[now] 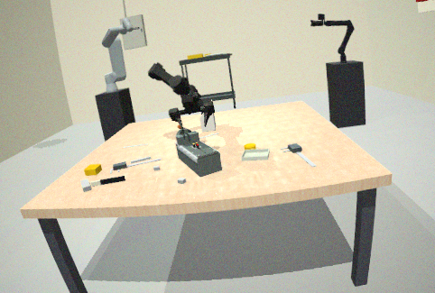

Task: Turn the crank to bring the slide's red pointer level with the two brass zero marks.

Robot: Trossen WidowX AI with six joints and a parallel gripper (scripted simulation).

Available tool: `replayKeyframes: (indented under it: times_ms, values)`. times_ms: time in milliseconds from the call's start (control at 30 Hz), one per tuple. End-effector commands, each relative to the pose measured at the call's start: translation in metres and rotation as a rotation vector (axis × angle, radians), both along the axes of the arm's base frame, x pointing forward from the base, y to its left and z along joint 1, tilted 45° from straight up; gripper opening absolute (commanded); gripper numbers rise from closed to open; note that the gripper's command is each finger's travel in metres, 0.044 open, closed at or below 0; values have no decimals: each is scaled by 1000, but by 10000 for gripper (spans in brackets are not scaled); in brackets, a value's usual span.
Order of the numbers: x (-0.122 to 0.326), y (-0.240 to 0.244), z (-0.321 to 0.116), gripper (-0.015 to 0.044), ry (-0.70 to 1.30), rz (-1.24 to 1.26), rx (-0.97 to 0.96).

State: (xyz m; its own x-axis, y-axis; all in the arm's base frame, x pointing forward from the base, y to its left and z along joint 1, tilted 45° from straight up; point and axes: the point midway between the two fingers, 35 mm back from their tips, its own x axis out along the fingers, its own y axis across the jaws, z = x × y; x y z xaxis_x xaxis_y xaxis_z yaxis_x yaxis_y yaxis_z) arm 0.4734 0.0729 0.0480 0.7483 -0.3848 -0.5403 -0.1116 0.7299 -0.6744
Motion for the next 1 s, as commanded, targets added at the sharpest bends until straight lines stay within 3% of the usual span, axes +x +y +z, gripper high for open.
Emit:
replayKeyframes:
  times_ms: [0, 267, 533, 967]
  values:
    - [0, 0, -1, 440, 3, 8, -1]
    - [0, 1, 0, 440, 3, 8, -1]
    - [-5, 40, 40, 440, 1, 0, 2]
    - [-46, 6, 72, 440, 142, 136, -43]
